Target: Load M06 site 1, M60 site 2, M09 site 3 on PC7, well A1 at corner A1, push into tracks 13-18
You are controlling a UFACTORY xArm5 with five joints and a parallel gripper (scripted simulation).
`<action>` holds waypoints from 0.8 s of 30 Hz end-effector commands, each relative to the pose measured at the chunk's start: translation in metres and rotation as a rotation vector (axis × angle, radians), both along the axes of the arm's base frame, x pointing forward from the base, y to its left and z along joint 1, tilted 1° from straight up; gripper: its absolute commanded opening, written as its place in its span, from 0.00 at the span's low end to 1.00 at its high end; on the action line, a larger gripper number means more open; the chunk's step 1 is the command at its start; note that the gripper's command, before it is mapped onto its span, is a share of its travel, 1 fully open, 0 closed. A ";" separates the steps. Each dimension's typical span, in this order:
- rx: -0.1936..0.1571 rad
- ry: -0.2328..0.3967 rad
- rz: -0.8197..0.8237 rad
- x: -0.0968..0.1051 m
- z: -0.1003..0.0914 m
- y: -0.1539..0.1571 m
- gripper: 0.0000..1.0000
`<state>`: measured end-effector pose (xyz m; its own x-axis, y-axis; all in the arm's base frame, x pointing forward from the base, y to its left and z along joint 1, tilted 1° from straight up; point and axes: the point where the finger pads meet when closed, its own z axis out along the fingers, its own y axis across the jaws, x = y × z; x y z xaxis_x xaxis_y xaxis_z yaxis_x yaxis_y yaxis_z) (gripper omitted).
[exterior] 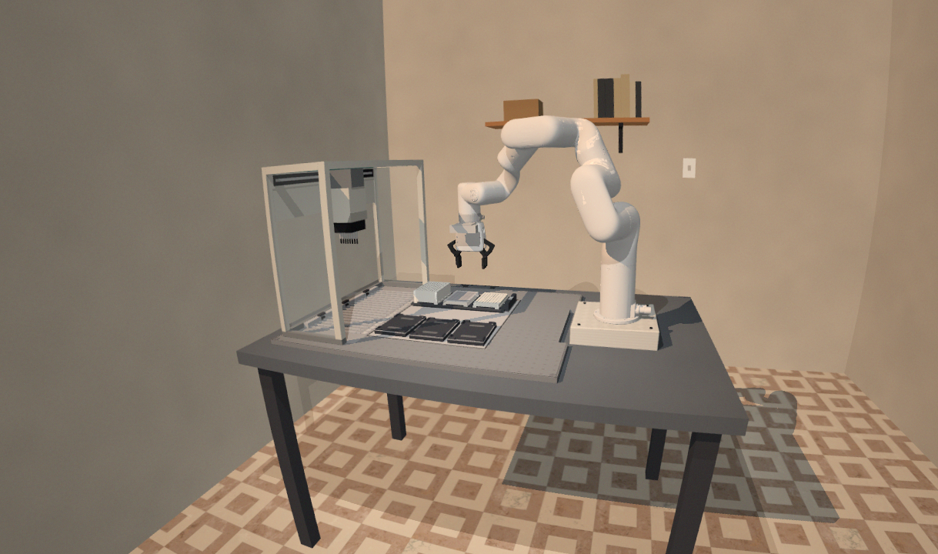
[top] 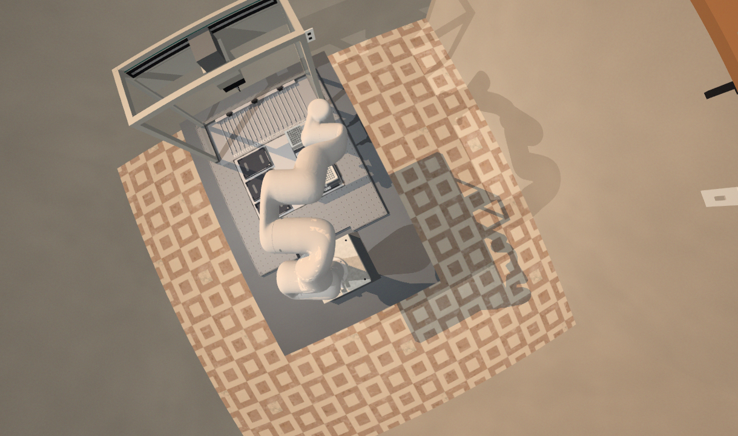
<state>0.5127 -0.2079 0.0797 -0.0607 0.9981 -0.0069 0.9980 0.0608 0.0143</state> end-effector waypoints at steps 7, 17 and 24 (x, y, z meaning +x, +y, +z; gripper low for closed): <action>0.007 -0.008 0.000 0.001 0.019 -0.001 1.00; 0.007 -0.008 0.000 0.001 0.024 -0.001 1.00; 0.010 -0.009 -0.166 -0.022 0.023 0.010 0.81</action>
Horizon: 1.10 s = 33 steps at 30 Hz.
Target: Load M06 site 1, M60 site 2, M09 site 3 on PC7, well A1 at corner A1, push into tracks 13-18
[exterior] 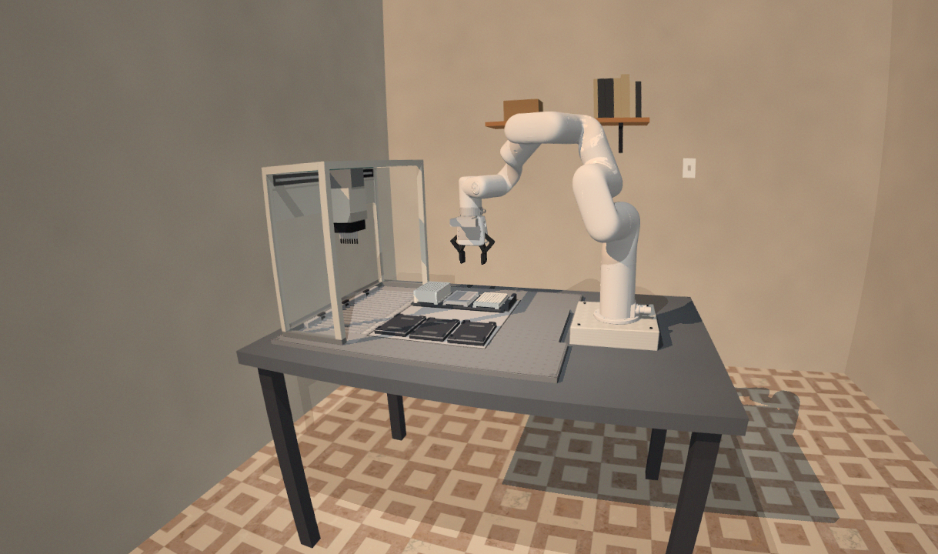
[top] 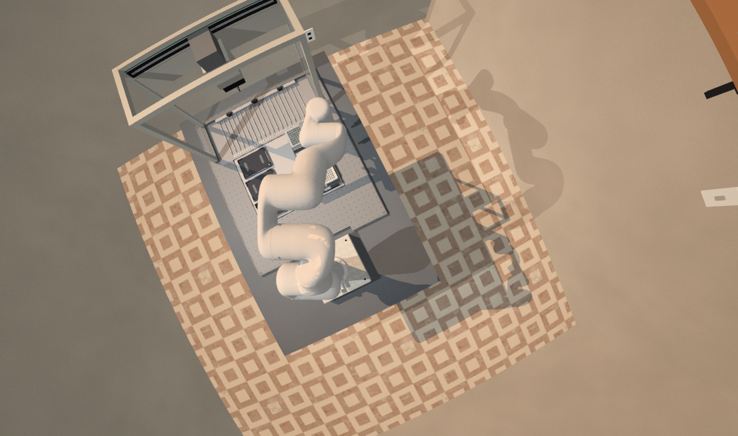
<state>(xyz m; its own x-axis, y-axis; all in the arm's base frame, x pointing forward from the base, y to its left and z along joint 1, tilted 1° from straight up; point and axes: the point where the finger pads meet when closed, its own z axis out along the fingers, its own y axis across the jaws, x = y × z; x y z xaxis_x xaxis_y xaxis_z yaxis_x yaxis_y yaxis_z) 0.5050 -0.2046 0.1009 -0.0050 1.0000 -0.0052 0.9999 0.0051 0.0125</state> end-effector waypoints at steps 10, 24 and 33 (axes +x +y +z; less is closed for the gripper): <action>0.012 -0.011 -0.377 -0.050 0.001 0.023 0.81; 0.019 -0.011 -0.777 -0.105 0.000 0.049 0.81; 0.024 -0.011 -1.077 -0.146 -0.001 0.067 0.81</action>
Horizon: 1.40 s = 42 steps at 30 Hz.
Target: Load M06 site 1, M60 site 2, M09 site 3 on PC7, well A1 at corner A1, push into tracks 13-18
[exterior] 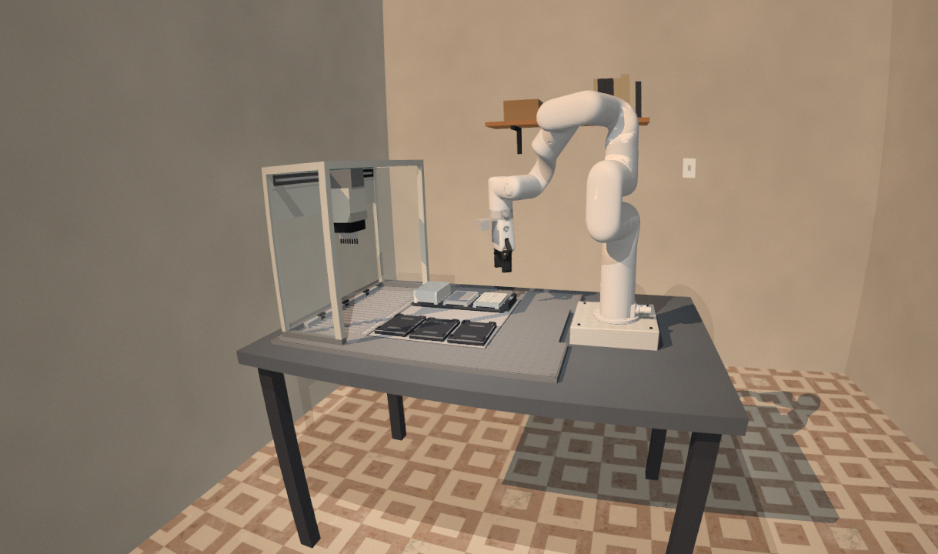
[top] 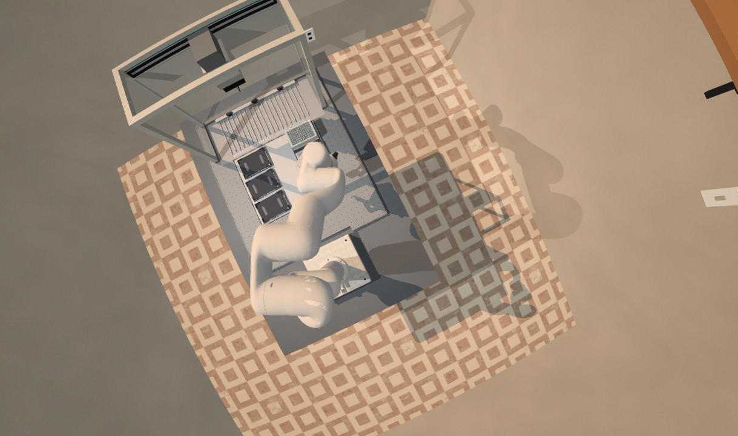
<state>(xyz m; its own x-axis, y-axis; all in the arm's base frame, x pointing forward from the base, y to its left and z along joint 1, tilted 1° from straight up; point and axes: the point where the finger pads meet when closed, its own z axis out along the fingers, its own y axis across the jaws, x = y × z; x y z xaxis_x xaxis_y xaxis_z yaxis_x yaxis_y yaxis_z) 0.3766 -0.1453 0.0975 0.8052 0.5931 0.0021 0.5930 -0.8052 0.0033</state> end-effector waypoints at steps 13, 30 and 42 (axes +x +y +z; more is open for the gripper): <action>0.009 -0.018 -0.503 -0.062 0.002 0.029 0.81; 0.010 -0.018 -0.574 -0.062 0.002 0.029 0.81; 0.010 -0.018 -0.574 -0.061 -0.015 0.029 0.81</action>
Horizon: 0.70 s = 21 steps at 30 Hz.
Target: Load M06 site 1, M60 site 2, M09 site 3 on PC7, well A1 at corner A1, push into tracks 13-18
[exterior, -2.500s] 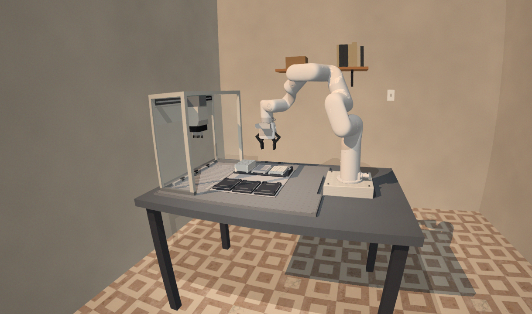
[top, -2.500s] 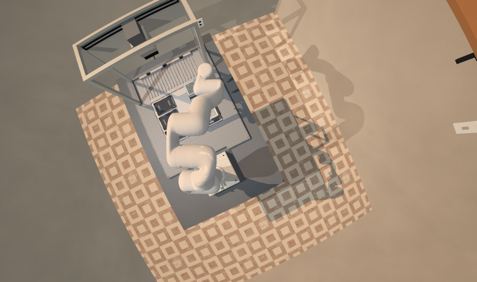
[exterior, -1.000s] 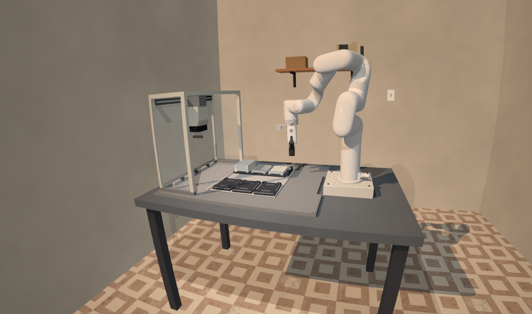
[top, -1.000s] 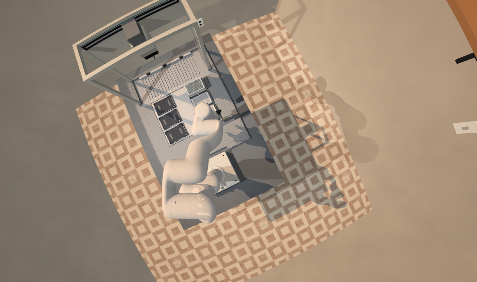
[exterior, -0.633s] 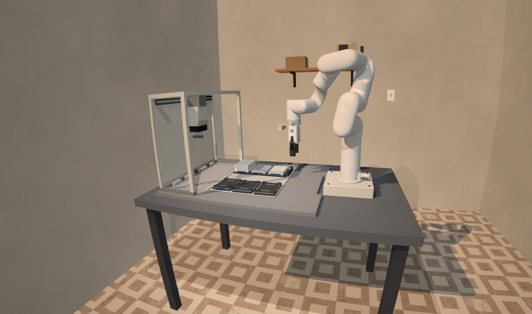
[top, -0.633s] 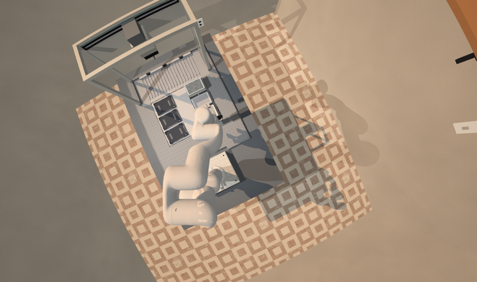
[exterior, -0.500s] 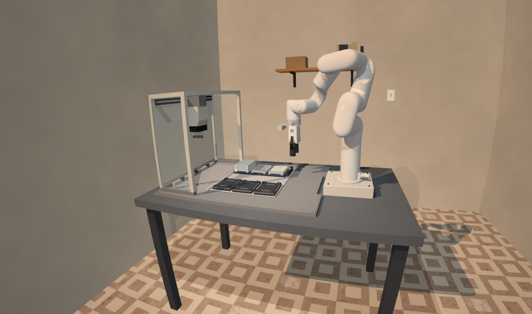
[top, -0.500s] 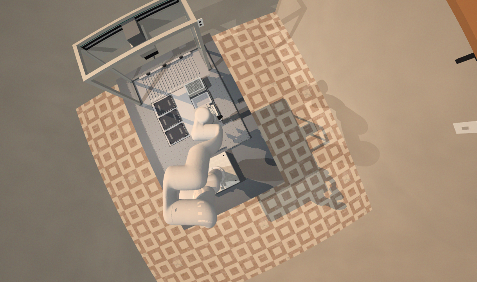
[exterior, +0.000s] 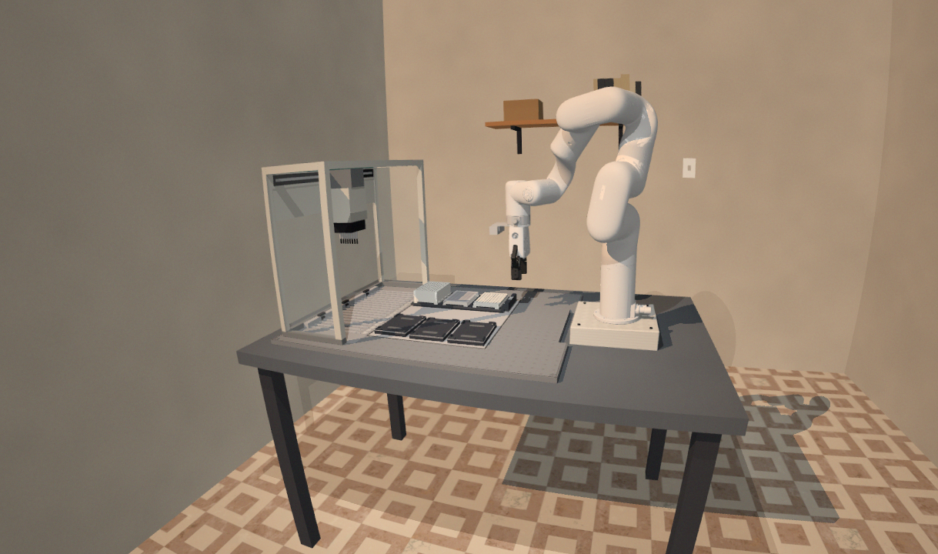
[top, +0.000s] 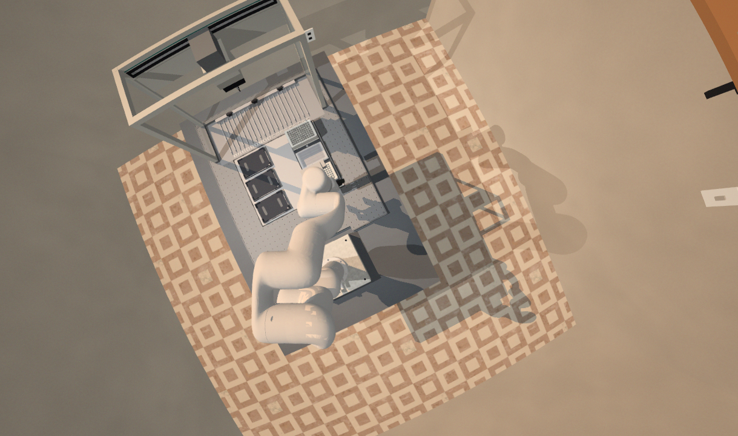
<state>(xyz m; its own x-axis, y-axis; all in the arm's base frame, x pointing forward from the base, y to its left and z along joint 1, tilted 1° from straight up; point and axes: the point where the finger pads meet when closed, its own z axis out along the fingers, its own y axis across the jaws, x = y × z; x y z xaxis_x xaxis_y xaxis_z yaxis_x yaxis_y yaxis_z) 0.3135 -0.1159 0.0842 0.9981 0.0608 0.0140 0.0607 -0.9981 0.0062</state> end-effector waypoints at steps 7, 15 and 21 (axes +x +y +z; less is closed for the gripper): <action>0.006 -0.008 0.000 0.002 -0.014 -0.001 0.81; 0.007 -0.008 0.000 0.002 -0.025 -0.001 0.81; 0.007 -0.008 0.000 0.002 -0.034 -0.001 0.81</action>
<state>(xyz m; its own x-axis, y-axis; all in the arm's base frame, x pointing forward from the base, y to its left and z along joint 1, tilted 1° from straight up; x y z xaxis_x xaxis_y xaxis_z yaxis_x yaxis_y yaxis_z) 0.3148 -0.1162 0.0551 0.9980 0.0608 0.0163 0.0607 -0.9981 0.0072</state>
